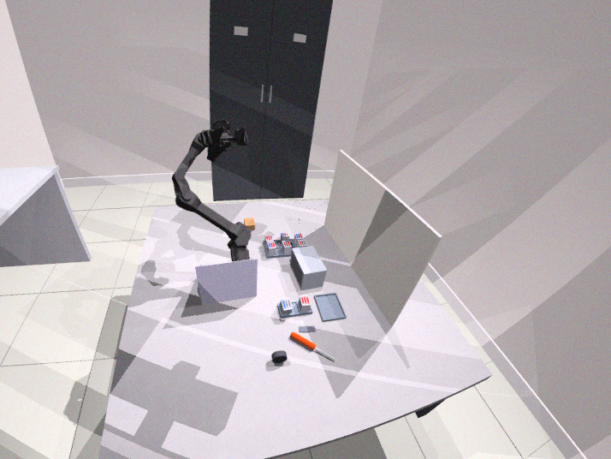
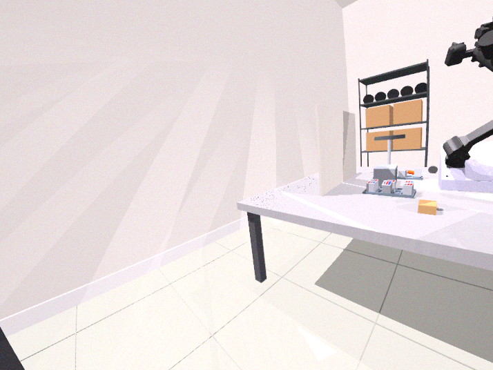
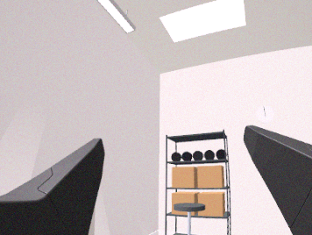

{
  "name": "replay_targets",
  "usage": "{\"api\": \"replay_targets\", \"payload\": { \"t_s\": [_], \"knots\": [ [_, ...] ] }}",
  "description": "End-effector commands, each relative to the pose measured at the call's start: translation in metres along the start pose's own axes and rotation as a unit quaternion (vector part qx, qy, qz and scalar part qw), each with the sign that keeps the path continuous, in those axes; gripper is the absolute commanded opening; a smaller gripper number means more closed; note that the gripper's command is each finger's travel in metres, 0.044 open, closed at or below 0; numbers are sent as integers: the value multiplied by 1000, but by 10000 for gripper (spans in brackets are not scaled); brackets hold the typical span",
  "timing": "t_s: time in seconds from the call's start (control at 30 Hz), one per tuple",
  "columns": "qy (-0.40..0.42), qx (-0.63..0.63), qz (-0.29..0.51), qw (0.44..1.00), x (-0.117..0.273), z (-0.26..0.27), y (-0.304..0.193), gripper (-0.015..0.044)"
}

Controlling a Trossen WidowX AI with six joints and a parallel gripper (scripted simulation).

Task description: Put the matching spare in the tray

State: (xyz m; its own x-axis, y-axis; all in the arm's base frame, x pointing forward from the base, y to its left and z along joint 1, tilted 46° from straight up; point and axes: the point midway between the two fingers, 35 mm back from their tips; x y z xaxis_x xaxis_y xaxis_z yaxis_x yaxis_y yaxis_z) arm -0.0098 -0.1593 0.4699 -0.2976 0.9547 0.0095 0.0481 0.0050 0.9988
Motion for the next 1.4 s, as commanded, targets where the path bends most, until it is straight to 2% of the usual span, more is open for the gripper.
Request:
{"api": "replay_targets", "payload": {
  "t_s": [0.0,0.23,0.43,0.57,0.83,1.0,1.2,1.37],
  "knots": [
    [0,0,0,1000,0,0,0,426],
    [-7,-6,2,1000,1,9,-1,440],
    [70,165,74,981,-4,109,-14,440],
    [131,277,143,941,-13,172,-41,440],
    [255,419,307,816,-35,264,-123,440],
    [360,465,410,697,-46,314,-192,440],
    [492,438,514,549,-53,354,-272,440],
    [601,347,569,441,-56,376,-326,440]
  ]
}}
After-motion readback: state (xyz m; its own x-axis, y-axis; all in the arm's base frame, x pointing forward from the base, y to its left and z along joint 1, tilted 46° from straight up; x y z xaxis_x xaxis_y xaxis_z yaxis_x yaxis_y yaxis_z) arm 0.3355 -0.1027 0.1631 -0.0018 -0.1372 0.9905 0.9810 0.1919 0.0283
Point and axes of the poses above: the point midway between the two fingers, 35 mm back from their tips, its own x axis back along the fingers, its own z axis across the jaws, y = z × x, and after that the axes turned 14 degrees about x, right-handed
